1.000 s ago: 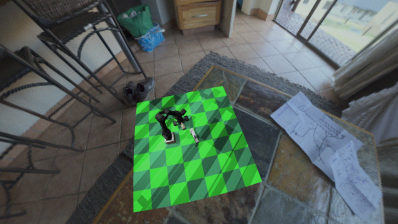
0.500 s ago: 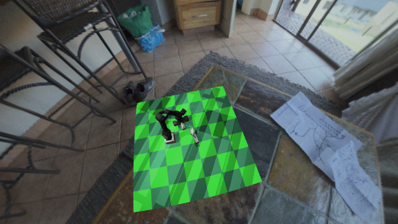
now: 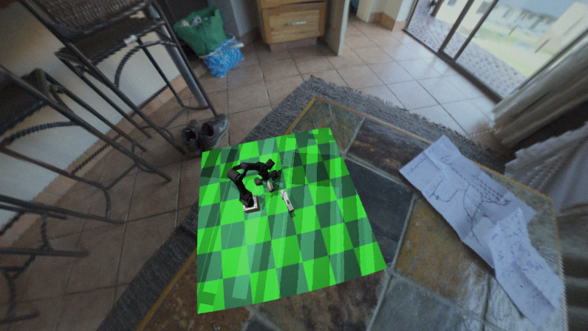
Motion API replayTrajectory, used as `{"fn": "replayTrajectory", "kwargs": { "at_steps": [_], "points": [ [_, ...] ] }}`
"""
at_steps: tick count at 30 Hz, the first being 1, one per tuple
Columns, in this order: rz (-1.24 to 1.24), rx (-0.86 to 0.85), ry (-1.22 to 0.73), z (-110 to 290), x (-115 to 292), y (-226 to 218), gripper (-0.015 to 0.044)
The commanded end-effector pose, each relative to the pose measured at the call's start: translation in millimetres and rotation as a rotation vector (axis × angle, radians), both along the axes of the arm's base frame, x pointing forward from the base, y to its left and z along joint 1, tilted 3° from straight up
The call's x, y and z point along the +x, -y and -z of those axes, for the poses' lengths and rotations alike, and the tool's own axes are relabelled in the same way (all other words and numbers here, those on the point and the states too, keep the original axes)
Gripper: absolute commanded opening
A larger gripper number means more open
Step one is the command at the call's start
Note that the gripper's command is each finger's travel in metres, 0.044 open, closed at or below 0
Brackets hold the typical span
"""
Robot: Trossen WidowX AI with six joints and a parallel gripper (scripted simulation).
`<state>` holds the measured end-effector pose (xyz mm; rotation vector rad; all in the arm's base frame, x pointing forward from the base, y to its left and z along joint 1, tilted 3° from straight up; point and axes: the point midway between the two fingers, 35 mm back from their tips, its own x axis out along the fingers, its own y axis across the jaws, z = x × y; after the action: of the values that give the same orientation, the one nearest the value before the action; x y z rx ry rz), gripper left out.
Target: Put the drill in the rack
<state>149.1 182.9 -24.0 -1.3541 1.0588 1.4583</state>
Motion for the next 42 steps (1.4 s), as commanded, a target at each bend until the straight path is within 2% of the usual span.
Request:
{"fn": "replayTrajectory", "kwargs": {
  "at_steps": [1,11,14,22,29,36,42],
  "points": [
    [0.005,-0.003,0.008,-18.0,1.6,0.0,0.0440],
    [0.005,-0.003,0.008,-58.6,5.1,-0.2,0.0440],
    [0.026,0.005,0.009,-52.3,5.4,-1.9,0.0440],
    [0.757,0.319,0.083,-60.3,66.9,-57.2,0.0440],
    [1.392,0.685,-0.064,-88.4,121.8,-99.5,0.0440],
    [1.719,0.909,-0.270,-113.3,151.0,-118.5,0.0440],
    [1.956,1.090,-0.528,-138.8,173.3,-130.7,0.0440]
  ]
}}
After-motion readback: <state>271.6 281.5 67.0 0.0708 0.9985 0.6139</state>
